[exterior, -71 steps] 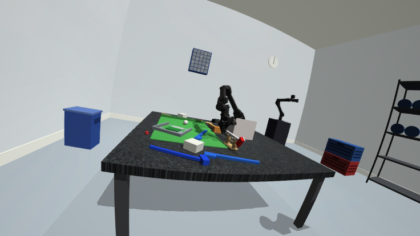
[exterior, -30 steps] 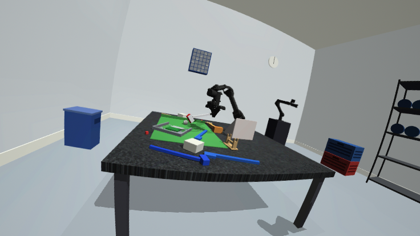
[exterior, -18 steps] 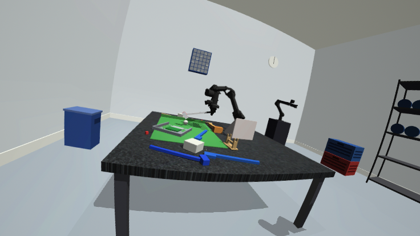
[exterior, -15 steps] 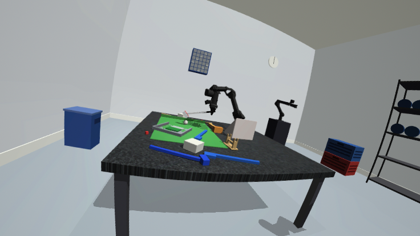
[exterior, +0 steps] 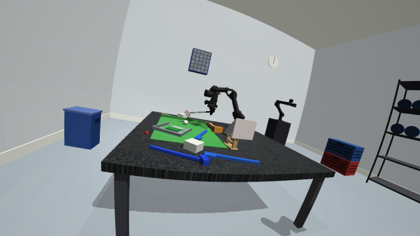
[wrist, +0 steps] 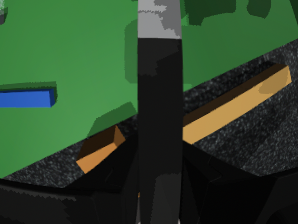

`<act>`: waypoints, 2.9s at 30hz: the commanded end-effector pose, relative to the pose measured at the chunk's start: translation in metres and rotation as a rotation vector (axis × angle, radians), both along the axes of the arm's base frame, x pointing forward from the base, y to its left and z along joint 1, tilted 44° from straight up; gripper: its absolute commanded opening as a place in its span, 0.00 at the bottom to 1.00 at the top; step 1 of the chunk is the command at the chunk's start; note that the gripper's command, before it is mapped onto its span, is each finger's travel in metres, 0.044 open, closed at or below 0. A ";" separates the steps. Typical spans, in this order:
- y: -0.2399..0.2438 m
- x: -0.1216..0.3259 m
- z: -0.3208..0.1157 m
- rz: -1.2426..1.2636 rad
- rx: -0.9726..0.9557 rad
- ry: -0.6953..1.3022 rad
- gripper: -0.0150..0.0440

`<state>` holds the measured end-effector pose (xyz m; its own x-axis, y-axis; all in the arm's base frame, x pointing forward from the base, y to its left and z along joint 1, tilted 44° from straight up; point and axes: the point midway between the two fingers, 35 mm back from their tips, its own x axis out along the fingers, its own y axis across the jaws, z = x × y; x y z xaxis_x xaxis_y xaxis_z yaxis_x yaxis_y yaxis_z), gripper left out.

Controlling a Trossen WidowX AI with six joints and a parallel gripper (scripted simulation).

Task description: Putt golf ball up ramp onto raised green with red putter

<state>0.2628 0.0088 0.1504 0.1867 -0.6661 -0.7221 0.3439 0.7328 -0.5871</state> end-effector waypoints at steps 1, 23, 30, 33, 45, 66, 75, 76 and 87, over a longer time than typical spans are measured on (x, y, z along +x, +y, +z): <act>-0.010 0.002 -0.009 0.001 -0.007 0.002 0.25; -0.037 0.008 -0.038 0.001 -0.009 0.001 0.25; -0.043 0.010 -0.044 0.001 -0.010 0.000 0.25; -0.041 0.010 -0.041 -0.003 -0.003 -0.001 0.25; -0.052 0.005 -0.034 -0.001 -0.006 0.000 0.25; 0.030 0.044 -0.102 0.000 -0.004 0.000 0.25; 0.046 0.044 -0.099 0.001 -0.004 0.000 0.25; 0.049 0.043 -0.096 0.001 -0.004 0.000 0.25; 0.071 0.034 -0.072 0.002 -0.007 0.009 0.25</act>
